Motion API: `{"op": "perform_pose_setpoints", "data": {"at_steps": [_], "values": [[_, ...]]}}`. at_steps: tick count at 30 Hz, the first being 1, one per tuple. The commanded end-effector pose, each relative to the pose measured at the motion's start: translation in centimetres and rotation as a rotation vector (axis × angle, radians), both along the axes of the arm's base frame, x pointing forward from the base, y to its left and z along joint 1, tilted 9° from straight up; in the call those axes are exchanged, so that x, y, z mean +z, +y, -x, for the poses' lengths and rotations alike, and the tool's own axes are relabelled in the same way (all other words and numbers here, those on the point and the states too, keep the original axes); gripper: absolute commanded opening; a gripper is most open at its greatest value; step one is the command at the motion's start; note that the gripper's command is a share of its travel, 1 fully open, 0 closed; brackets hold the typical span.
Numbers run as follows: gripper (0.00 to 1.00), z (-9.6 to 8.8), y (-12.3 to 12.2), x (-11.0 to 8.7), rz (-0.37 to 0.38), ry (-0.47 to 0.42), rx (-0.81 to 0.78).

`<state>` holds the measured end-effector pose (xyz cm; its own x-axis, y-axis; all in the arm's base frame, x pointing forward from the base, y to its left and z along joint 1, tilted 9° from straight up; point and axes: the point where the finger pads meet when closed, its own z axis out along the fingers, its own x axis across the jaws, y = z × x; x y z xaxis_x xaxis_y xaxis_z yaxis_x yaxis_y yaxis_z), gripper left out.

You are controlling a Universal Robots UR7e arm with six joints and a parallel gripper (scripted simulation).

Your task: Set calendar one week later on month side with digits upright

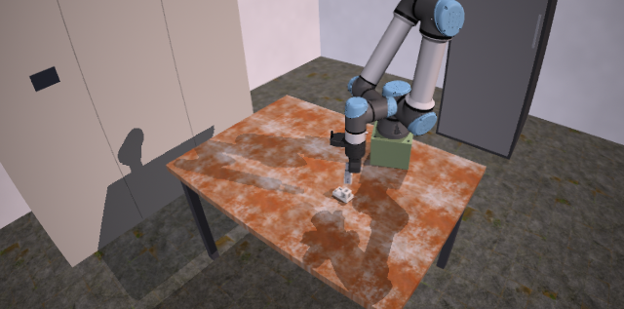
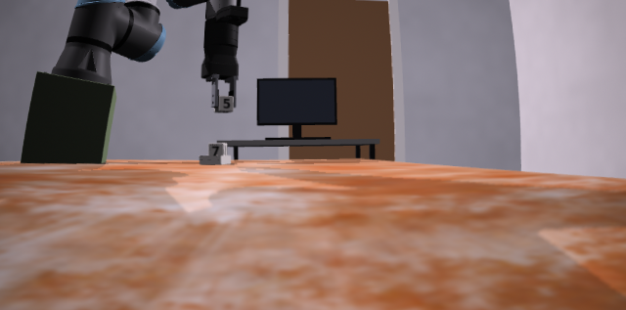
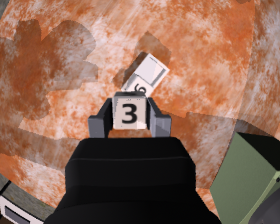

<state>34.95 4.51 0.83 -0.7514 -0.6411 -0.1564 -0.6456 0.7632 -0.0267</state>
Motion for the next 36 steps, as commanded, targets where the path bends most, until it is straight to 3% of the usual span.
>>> {"op": "perform_pose_setpoints", "data": {"at_steps": [1,9,24,36], "values": [[0.6,0.0,1.4,0.0,0.024,-0.015,0.172],[0.6,0.1,2.9,0.0,0.048,-0.029,0.343],[0.6,0.9,7.1,0.0,0.114,-0.07,0.817],[0.6,1.1,7.8,0.0,0.125,-0.077,0.898]]}}
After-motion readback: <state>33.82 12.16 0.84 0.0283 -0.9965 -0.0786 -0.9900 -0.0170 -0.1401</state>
